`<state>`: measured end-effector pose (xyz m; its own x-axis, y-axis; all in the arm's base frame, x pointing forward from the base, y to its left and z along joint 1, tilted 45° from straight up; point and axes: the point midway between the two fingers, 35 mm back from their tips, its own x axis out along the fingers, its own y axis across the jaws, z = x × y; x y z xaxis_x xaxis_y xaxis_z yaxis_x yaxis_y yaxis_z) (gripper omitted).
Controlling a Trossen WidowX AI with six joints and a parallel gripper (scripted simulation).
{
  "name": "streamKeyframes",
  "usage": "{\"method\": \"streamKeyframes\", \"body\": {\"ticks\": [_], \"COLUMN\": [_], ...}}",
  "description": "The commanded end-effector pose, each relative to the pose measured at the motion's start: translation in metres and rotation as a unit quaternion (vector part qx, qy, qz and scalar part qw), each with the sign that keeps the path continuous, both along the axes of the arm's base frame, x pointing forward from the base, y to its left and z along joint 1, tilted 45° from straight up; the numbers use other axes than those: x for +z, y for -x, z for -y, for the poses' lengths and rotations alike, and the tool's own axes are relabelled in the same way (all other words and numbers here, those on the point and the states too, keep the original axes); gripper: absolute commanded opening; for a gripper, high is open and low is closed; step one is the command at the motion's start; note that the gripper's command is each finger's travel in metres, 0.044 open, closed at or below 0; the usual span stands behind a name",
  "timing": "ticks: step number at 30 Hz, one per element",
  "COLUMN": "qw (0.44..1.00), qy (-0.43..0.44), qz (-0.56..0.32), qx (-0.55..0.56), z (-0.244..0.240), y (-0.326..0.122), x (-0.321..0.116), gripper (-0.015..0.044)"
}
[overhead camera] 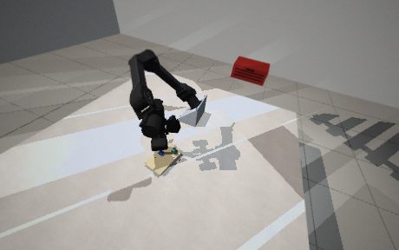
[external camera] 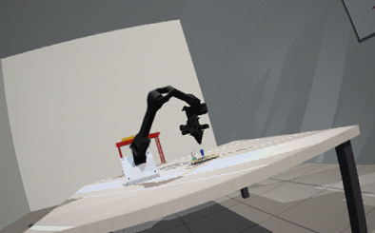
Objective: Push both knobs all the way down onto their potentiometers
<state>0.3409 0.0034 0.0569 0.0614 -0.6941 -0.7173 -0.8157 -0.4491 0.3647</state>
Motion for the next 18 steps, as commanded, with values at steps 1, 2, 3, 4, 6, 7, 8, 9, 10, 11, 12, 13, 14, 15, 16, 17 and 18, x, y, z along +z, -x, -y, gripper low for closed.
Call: {"method": "streamKeyframes", "body": {"ticks": [1,2,3,4,6,7,8,9,10,11,12,13,14,15,16,17,18], "qw": [1.0,1.0,1.0,1.0,1.0,1.0,1.0,1.0,1.0,1.0,1.0,1.0,1.0,1.0,1.0,1.0,1.0], "qy": [0.003,0.003,0.003,0.003,0.003,0.004,0.004,0.004,0.004,0.004,0.004,0.004,0.004,0.004,0.004,0.004,0.004], "qz": [-0.005,-0.005,-0.005,-0.005,-0.005,-0.005,-0.005,-0.005,-0.005,-0.005,-0.005,-0.005,-0.005,-0.005,-0.005,-0.005,-0.005], "qx": [0.001,0.001,0.001,0.001,0.001,0.001,0.001,0.001,0.001,0.001,0.001,0.001,0.001,0.001,0.001,0.001,0.001], "z": [0.004,0.004,0.004,0.005,0.006,0.007,0.008,0.009,0.01,0.011,0.013,0.014,0.015,0.016,0.017,0.018,0.019], "y": [0.002,0.002,0.002,0.002,0.002,0.002,0.001,0.001,0.001,0.001,0.001,0.001,0.001,0.001,0.001,0.001,0.001], "x": [-0.003,-0.003,-0.003,-0.004,-0.005,-0.006,-0.007,-0.008,-0.009,-0.011,-0.012,-0.013,-0.014,-0.015,-0.016,-0.017,-0.018], "gripper": [0.0,0.0,0.0,0.0,0.0,0.0,0.0,0.0,0.0,0.0,0.0,0.0,0.0,0.0,0.0,0.0,0.0]}}
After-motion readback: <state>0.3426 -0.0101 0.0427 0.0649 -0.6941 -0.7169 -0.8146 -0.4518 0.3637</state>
